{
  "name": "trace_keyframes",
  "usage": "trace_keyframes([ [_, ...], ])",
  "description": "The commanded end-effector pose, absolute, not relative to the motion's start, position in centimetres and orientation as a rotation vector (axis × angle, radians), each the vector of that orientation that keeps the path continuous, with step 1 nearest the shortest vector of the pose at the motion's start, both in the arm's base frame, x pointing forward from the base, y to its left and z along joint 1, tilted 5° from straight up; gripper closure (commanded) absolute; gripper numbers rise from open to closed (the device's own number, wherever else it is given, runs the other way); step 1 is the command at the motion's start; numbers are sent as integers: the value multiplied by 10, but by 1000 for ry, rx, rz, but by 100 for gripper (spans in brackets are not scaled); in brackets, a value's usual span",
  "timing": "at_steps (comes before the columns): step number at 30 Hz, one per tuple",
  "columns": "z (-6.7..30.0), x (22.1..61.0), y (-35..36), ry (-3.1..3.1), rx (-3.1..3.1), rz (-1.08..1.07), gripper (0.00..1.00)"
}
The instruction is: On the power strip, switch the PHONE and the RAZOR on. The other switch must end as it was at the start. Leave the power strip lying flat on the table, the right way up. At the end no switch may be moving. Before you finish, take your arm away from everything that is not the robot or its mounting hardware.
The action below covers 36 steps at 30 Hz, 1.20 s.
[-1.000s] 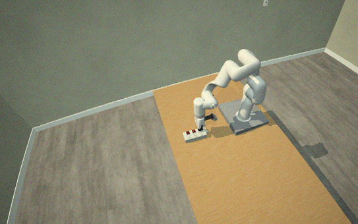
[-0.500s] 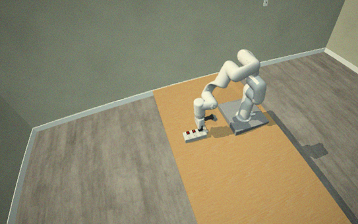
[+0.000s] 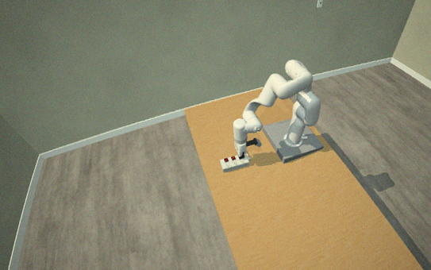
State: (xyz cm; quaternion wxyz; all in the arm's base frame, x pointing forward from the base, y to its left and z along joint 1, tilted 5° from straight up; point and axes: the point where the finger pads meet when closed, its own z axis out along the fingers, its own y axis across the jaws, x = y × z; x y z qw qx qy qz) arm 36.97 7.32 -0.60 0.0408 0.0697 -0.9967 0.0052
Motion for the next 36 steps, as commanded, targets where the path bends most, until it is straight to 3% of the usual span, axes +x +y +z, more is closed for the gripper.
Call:
trace_keyframes([
  [1, -6, 371, 73, -3055, 214, 15, 100],
  [17, -4, 371, 74, -3055, 214, 15, 100],
  [36, 32, 374, 75, -3055, 214, 16, 100],
])
